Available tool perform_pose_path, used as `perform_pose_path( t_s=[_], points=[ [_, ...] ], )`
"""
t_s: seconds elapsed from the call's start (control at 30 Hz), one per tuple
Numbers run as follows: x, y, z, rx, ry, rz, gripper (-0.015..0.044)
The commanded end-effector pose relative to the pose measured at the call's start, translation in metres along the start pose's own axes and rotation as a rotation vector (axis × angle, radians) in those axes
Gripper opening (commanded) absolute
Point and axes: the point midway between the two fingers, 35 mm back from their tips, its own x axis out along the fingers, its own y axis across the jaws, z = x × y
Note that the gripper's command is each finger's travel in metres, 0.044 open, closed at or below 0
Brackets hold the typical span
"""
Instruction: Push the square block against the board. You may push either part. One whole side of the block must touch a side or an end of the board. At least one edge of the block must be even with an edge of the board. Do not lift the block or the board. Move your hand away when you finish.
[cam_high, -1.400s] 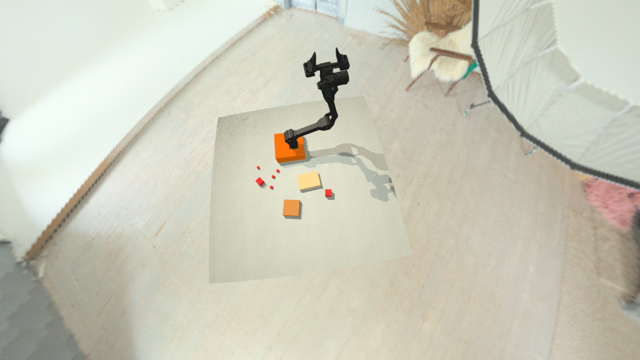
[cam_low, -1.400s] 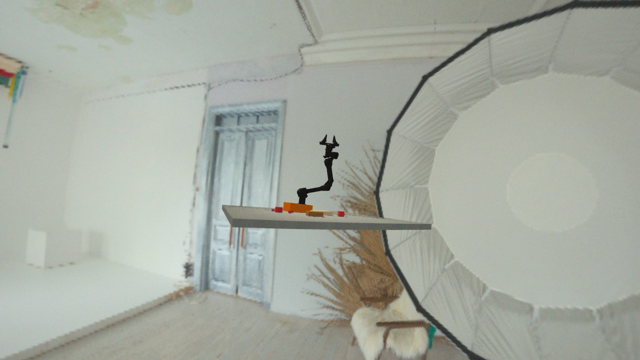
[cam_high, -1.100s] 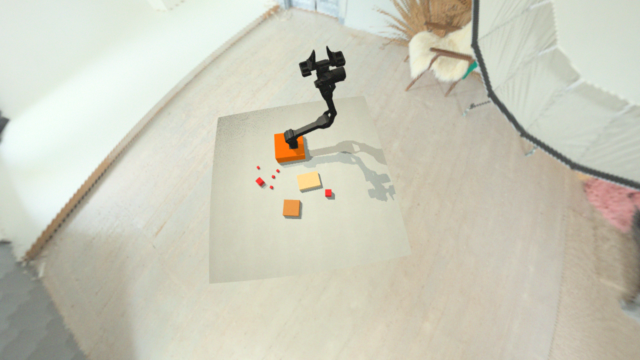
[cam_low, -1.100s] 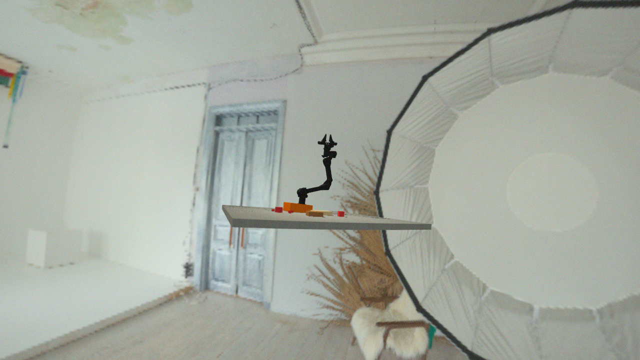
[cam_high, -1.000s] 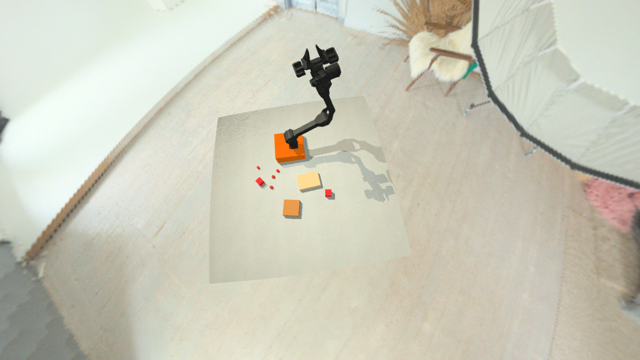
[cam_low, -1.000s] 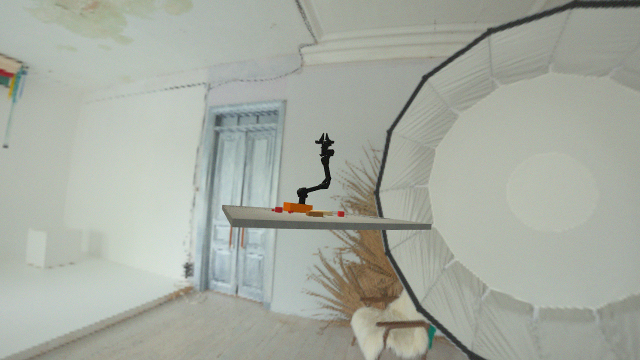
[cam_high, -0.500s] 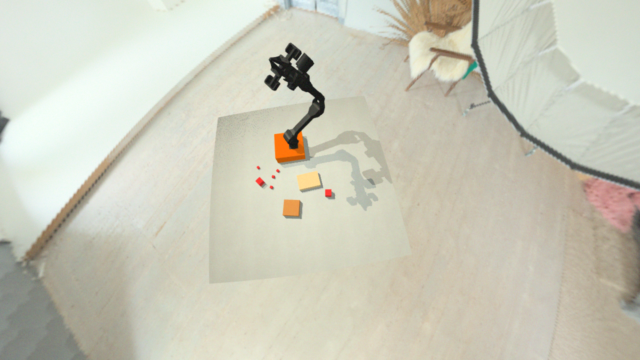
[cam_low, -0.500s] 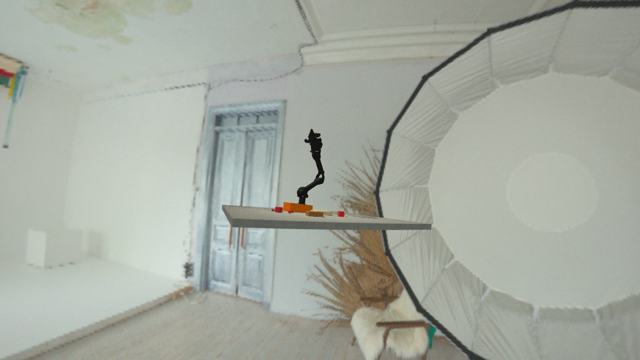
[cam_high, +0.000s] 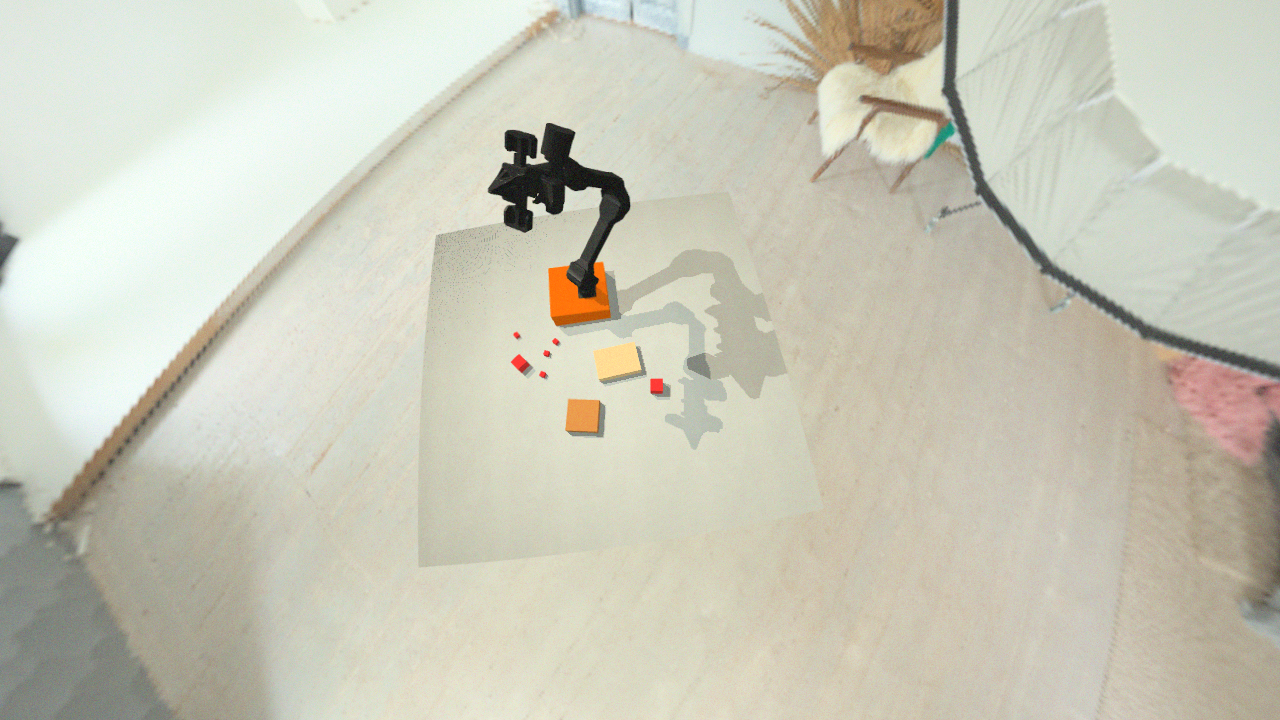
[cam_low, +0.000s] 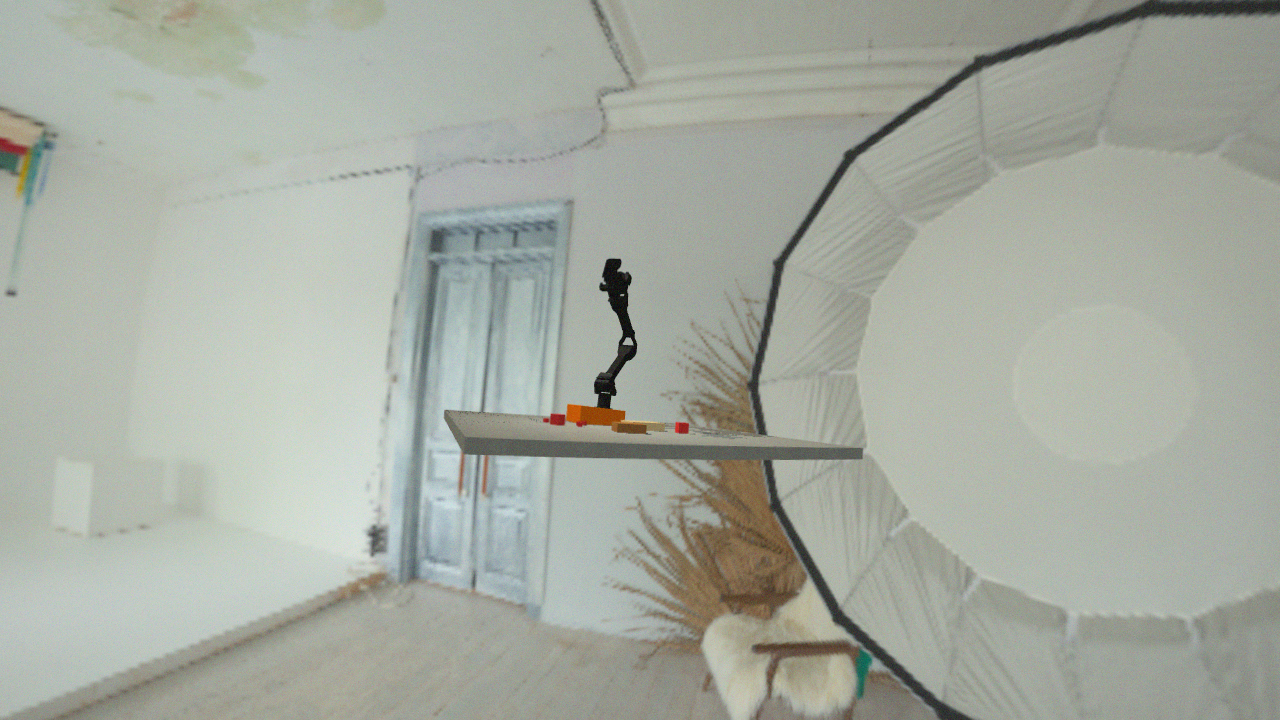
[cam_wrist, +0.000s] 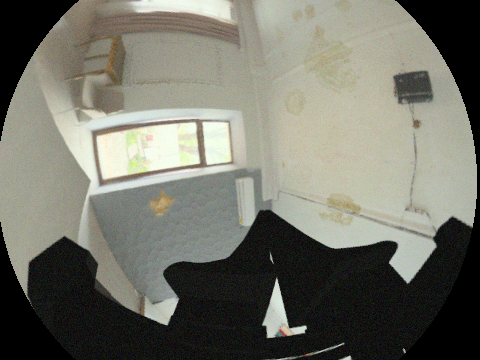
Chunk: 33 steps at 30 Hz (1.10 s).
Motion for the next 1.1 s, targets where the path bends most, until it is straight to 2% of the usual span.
perform_pose_path(
  t_s=[0.0,0.33,0.57,0.83,1.07],
  points=[
    [0.019,0.035,0.005,0.078,-0.039,0.104,0.0000],
    [0.050,0.119,0.041,0.205,-0.167,0.349,0.0000],
    [0.059,0.186,0.079,0.272,-0.247,0.560,0.0000],
    [0.048,0.252,0.130,0.310,-0.339,0.787,0.0000],
    [0.022,0.306,0.178,0.309,-0.420,0.993,0.0000]
  ],
)
